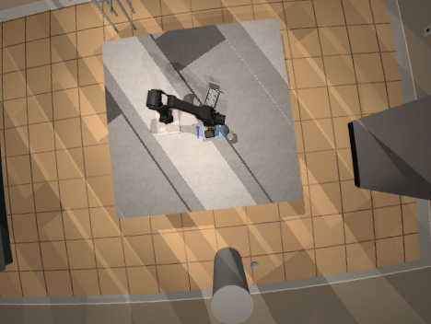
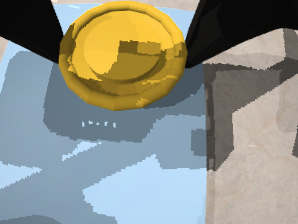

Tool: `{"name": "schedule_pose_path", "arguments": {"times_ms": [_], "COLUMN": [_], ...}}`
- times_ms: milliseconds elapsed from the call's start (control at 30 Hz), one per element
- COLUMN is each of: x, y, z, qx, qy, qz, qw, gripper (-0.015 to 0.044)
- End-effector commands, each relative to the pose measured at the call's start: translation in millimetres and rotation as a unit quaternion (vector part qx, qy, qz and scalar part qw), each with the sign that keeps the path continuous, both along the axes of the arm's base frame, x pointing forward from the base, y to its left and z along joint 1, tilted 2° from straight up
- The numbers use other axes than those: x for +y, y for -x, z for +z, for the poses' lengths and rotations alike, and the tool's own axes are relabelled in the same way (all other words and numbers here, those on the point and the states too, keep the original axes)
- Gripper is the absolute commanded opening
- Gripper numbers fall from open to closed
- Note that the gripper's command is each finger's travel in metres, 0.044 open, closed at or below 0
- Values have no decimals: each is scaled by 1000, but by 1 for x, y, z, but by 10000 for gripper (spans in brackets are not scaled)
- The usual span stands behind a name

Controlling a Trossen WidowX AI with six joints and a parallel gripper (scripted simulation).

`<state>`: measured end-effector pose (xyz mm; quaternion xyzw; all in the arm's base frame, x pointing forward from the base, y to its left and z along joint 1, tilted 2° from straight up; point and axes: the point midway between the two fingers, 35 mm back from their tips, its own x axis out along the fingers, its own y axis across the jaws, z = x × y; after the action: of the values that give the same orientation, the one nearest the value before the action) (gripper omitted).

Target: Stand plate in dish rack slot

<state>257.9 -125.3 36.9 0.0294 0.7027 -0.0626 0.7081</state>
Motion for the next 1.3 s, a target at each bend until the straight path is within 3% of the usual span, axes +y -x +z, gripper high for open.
{"name": "schedule_pose_path", "arguments": {"times_ms": [0,367,1267], "x": [0,-3,-2], "y": [0,-10,-18], "z": [-1,38,139], "qx": [0,-1,-1], "qy": [-1,-1,-1], "qz": [2,2,2], "qw": [1000,1000,1000], "gripper": [272,0,0]}}
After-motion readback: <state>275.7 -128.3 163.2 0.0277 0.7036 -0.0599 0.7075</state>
